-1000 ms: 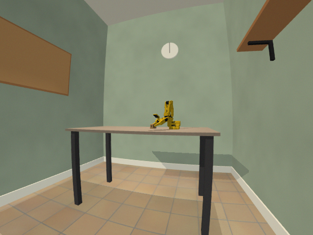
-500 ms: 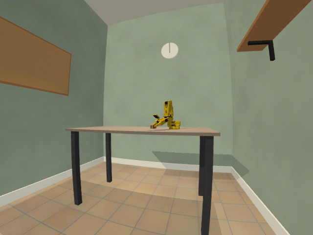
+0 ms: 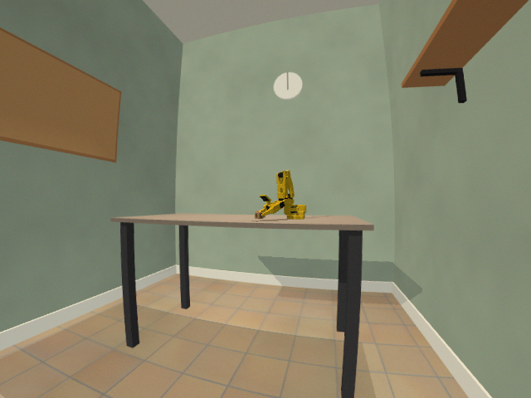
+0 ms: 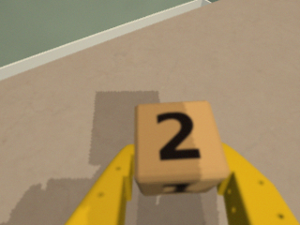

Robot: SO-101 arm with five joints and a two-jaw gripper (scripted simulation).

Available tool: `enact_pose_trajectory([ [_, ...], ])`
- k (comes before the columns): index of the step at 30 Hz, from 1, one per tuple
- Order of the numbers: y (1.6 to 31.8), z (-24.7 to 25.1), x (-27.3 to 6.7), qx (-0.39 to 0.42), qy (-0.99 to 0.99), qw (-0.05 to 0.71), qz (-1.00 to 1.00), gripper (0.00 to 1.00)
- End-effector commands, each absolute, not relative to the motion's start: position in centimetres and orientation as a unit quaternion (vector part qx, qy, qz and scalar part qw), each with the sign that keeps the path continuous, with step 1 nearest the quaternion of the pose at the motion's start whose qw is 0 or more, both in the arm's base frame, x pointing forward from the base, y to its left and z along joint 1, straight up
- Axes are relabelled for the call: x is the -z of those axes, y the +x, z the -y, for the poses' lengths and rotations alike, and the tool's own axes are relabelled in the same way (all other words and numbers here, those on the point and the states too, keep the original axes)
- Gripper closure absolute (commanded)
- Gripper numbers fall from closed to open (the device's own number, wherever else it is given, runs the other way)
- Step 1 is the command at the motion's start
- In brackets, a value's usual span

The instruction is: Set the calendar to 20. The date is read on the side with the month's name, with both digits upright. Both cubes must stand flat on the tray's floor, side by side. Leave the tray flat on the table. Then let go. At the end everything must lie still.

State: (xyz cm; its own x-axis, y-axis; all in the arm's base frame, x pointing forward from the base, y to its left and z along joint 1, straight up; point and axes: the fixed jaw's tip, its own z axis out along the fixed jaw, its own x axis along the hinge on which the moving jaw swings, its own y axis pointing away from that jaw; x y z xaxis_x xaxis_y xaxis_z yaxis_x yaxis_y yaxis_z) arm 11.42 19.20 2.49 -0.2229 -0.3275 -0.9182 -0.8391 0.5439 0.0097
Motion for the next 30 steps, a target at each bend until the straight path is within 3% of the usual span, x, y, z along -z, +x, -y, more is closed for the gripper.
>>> enact_pose_trajectory([
  [1, 11.92, -19.50, -2.96, -0.270, -0.390, 0.501, -0.724, 1.00],
  [30, 11.92, -19.49, -2.39, -0.270, -0.390, 0.501, -0.724, 1.00],
])
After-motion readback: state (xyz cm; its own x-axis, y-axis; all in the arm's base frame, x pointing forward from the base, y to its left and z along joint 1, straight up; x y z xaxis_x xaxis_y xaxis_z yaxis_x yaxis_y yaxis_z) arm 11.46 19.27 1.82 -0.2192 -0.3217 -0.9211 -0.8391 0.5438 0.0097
